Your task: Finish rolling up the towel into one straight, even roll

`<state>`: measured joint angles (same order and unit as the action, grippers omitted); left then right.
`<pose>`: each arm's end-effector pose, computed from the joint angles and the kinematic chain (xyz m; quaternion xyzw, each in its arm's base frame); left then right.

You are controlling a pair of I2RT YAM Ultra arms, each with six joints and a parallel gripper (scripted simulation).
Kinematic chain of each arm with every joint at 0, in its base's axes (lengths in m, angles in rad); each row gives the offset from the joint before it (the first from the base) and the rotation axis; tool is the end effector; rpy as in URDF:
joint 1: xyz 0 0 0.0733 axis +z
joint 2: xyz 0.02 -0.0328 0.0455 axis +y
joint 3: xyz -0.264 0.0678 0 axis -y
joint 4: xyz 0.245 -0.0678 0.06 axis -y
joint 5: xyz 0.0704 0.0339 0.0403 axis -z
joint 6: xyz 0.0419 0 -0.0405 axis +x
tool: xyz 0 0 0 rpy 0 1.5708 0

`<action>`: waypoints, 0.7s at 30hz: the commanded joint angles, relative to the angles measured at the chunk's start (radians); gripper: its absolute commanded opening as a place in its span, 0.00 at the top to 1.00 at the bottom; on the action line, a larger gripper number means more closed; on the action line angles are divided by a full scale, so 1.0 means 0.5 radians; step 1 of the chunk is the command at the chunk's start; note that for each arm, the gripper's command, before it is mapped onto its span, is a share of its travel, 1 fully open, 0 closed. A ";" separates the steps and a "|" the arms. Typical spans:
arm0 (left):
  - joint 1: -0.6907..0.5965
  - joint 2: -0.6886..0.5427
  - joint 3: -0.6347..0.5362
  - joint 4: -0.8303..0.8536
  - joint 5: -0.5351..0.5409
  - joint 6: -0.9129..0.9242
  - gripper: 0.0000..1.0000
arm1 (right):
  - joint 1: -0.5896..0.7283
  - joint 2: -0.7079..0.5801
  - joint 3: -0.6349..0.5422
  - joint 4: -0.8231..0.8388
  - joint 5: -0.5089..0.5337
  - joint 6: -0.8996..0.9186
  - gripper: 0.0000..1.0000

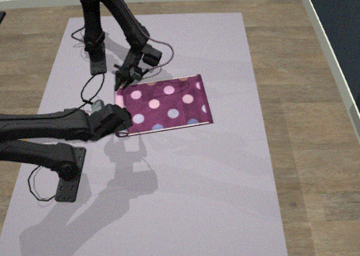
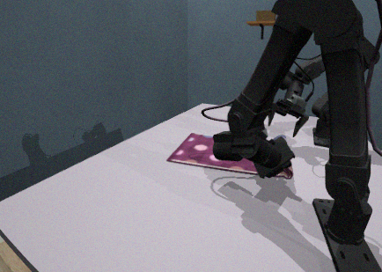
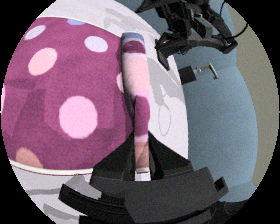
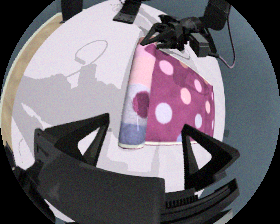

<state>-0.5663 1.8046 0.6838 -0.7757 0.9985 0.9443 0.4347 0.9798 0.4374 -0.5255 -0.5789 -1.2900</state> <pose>0.1604 -0.1424 0.0930 -0.5374 -0.6840 0.4908 0.0511 0.1390 0.0910 0.1704 -0.7511 0.5501 0.1527 0.3316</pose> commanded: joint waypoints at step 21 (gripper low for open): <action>0.014 0.027 0.032 0.013 -0.033 0.039 0.86 | 0.034 0.266 -0.304 0.623 -0.008 0.042 0.06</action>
<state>-0.5663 1.8053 0.6838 -0.7757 1.0004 0.9470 0.4370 1.0897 0.2913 -0.2703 -0.5793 -1.2850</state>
